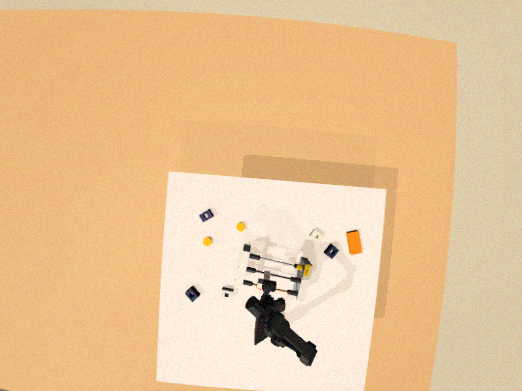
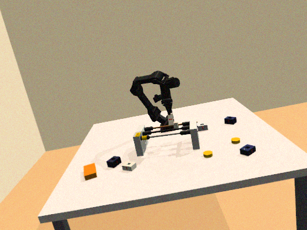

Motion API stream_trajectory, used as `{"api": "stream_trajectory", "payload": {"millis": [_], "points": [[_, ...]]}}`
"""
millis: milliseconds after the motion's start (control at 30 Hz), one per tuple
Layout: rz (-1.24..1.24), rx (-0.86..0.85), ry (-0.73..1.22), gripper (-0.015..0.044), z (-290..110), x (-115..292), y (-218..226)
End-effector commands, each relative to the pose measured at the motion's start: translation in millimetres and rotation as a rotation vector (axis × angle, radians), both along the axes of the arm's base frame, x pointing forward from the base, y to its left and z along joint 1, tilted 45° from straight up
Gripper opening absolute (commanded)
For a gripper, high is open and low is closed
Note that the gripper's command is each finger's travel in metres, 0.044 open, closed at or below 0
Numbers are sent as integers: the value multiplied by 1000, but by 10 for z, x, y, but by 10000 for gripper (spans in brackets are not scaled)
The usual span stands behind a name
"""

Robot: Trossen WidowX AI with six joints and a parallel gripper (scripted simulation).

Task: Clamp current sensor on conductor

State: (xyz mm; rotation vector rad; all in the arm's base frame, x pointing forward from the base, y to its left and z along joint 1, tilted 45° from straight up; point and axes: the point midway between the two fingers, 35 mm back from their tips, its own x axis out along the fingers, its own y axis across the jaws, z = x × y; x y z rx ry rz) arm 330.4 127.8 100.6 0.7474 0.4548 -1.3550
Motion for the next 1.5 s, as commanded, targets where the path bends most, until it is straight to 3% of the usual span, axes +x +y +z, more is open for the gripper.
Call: {"api": "stream_trajectory", "payload": {"millis": [0,300,1467], "points": [[-14,0,-31,0,30,262,-77],[-47,-6,-76,0,79,674,-283],[-48,-7,-79,0,-248,790,-644]]}}
